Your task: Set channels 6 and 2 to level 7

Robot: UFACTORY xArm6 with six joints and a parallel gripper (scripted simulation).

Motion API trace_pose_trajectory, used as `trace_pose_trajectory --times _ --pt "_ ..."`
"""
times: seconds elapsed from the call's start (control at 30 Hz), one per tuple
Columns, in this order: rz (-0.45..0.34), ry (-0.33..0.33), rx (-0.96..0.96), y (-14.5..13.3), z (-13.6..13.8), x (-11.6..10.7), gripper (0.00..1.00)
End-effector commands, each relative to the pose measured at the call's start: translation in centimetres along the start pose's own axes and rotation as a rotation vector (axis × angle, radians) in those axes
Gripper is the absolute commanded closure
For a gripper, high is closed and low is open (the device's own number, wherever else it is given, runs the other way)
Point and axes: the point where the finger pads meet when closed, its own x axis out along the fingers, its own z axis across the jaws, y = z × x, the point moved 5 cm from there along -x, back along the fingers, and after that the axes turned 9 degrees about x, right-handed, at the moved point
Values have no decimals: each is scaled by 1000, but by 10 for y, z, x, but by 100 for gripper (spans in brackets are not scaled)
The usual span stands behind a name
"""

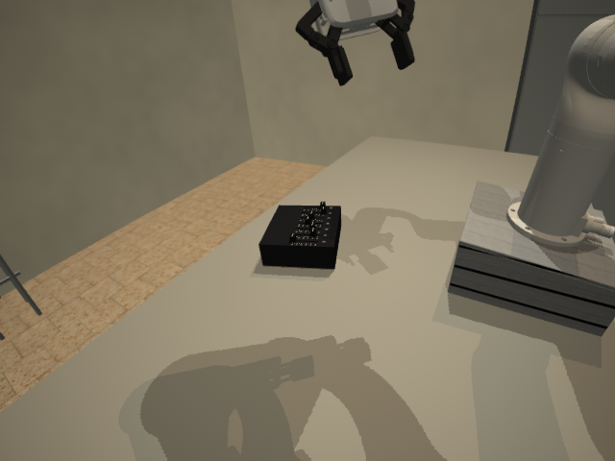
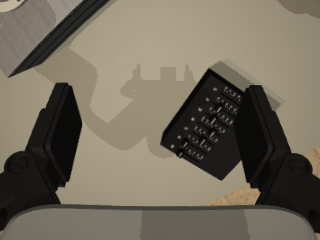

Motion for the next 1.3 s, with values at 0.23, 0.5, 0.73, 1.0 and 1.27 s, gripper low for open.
trace_pose_trajectory --times 0.23,0.5,0.73,1.0,1.27 --pt "-2 -3 -1 0 0 -1 0" --pt "-2 -3 -1 0 0 -1 0" --pt "-77 -38 -106 -35 26 12 0" --pt "-239 -73 -341 -100 68 40 0" --pt "-360 -73 -534 -141 95 62 0"
